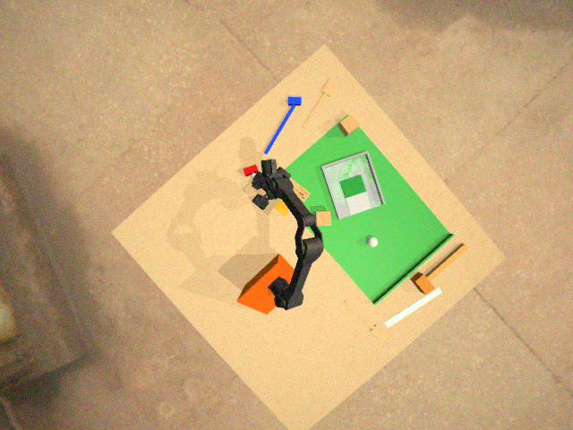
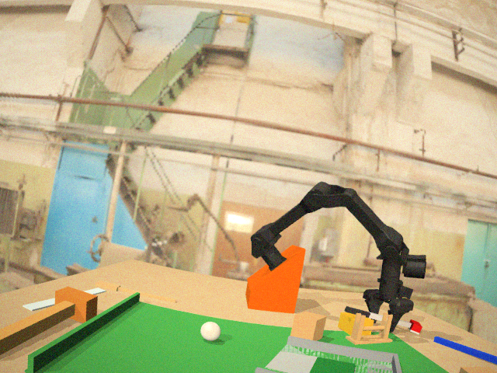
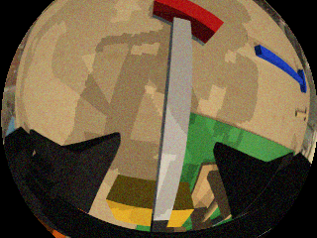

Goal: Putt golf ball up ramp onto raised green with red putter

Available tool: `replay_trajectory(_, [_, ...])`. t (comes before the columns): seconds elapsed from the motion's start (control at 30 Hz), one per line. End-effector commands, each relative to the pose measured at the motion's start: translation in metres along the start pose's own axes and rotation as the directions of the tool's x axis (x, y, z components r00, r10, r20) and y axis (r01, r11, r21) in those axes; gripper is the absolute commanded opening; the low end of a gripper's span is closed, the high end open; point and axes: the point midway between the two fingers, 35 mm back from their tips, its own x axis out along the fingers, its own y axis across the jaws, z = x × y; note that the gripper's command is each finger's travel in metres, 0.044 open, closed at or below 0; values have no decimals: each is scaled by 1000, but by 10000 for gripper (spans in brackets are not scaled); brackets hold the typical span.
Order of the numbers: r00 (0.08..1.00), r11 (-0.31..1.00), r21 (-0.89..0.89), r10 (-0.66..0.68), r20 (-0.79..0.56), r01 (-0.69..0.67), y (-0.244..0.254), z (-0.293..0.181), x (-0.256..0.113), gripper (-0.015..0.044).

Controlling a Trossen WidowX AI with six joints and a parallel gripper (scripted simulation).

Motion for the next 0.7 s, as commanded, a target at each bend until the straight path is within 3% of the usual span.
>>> replay_trajectory(0.0, [1000,1000,0,0,0,0,0,0,0,414])
replay_trajectory(0.47, [1000,1000,0,0,0,0,0,0,0,46])
replay_trajectory(0.67, [1000,1000,0,0,0,0,0,0,0,6])
